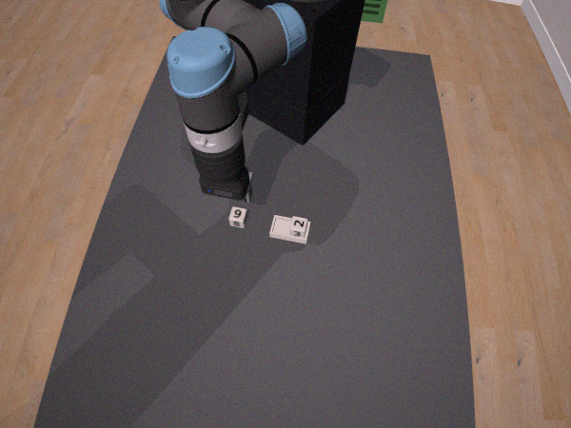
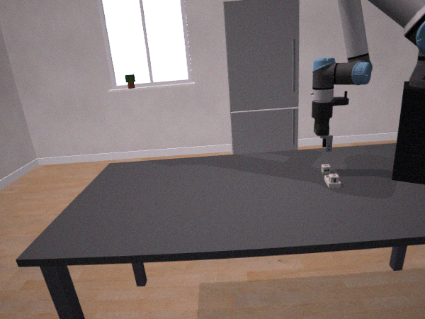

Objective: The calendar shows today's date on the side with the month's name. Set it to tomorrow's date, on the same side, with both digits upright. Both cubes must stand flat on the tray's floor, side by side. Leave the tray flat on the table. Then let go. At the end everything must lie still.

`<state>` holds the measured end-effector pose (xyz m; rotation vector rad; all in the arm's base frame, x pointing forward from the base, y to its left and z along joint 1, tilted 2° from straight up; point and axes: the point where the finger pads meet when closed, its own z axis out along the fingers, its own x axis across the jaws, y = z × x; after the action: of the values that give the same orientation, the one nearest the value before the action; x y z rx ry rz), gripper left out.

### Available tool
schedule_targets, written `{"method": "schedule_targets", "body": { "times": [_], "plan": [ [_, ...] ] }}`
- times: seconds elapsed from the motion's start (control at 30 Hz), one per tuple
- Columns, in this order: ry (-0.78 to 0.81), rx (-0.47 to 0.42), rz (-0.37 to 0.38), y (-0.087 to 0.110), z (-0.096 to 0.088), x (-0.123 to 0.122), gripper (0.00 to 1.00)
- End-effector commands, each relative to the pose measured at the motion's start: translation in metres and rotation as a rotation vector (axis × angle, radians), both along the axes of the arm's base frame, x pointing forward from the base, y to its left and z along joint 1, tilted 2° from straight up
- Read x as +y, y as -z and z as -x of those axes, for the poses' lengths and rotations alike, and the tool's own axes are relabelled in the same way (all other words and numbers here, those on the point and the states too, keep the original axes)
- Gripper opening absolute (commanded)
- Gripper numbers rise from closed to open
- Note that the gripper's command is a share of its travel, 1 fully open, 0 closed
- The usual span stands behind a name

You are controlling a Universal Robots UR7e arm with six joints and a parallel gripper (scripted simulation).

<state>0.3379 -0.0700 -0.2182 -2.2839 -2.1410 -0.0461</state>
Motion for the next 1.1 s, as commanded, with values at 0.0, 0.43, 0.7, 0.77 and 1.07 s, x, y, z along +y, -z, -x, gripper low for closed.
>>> {"method": "schedule_targets", "body": {
  "times": [0.0, 0.43, 0.7, 0.77, 1.07],
  "plan": [
    [0.007, -0.001, 0.000, -0.0002, -0.0002, -0.0001, 1.00],
    [0.183, 0.004, -0.002, 0.0011, 0.0020, 0.0014, 1.00],
    [0.436, 0.011, -0.006, 0.0028, 0.0040, 0.0033, 1.00],
    [0.479, 0.012, -0.006, 0.0031, 0.0042, 0.0036, 1.00],
    [0.807, 0.021, -0.011, 0.0053, 0.0046, 0.0049, 1.00]
  ]
}}
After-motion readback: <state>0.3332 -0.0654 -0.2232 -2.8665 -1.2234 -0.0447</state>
